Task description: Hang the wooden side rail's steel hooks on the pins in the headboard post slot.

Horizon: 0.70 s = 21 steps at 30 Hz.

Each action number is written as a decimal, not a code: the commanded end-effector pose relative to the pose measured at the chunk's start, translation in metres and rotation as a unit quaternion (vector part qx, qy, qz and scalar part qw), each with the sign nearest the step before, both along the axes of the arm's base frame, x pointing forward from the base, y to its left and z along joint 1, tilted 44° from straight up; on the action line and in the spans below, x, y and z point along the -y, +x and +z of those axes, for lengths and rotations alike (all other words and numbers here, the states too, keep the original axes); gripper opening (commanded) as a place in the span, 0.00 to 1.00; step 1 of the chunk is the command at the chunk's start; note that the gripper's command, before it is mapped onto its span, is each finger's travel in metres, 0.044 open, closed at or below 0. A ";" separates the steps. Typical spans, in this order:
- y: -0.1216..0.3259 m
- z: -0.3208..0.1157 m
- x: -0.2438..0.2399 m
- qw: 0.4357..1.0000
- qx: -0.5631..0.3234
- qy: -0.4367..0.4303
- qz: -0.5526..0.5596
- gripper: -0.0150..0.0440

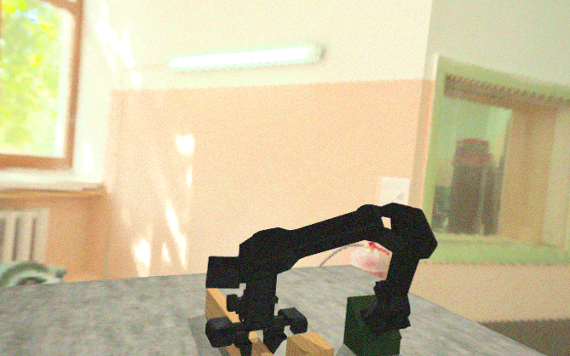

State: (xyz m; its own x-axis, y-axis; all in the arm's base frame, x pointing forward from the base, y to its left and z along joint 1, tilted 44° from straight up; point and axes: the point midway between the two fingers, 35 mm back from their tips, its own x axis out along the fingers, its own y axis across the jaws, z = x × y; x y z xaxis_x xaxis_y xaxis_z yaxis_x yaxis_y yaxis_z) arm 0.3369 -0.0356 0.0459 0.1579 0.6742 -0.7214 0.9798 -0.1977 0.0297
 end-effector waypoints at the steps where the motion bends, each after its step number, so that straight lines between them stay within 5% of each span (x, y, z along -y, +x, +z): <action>1: 0.003 0.005 0.003 1.000 0.005 -0.003 -0.005 0.25; 21: 0.002 0.007 0.001 1.000 0.005 -0.003 -0.005 0.25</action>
